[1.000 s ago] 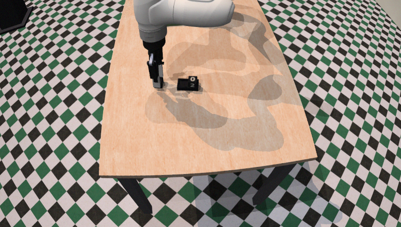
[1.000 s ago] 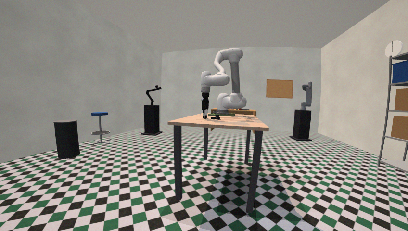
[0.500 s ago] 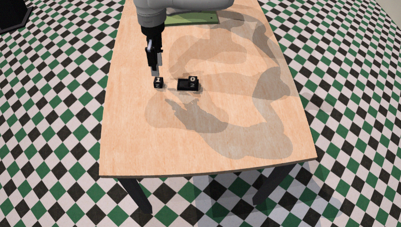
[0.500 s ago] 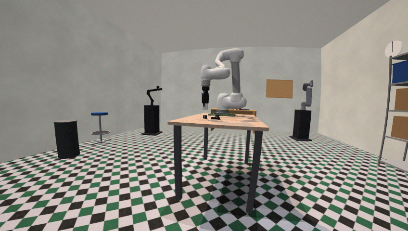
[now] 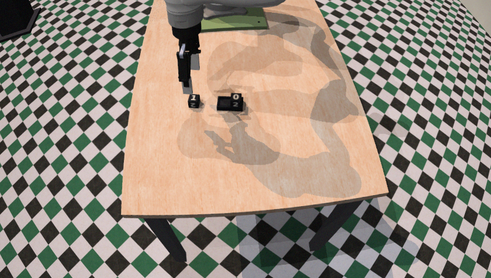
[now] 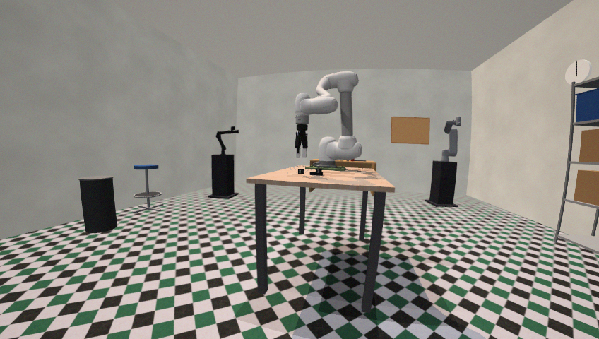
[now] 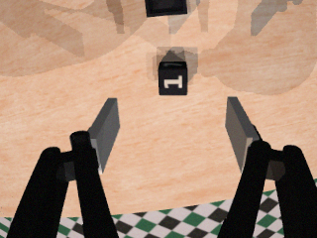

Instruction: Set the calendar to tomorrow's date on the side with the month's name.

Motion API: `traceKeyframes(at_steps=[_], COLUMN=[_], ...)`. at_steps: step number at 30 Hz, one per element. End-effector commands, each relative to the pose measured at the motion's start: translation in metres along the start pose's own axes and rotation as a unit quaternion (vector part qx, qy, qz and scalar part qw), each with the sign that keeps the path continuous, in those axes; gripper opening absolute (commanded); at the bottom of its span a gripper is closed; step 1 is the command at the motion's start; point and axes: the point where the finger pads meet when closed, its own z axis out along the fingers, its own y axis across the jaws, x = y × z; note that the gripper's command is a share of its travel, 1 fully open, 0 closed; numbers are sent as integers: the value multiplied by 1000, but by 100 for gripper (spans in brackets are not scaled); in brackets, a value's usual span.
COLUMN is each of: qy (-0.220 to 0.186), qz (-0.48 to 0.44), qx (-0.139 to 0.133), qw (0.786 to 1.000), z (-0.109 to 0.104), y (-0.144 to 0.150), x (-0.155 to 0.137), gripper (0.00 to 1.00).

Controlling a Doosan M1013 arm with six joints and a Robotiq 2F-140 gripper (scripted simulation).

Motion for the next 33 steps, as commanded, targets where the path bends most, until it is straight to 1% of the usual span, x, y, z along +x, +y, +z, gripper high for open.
traceKeyframes(at_steps=[1,17,20,22,23,25,26,27,28,32,33], qy=[0,0,0,0,0,0,0,0,0,0,0], qz=[0,8,54,54,81,146,150,181,192,279,285], qx=[0,0,0,0,0,0,0,0,0,0,0], qw=[1000,1000,999,999,997,989,989,983,981,960,959], z=[0,0,1,1,1,2,2,2,2,3,3], y=[0,0,0,0,0,0,0,0,0,0,0], x=[0,0,0,0,0,0,0,0,0,0,0], gripper=[100,100,100,100,100,100,100,100,100,100,100])
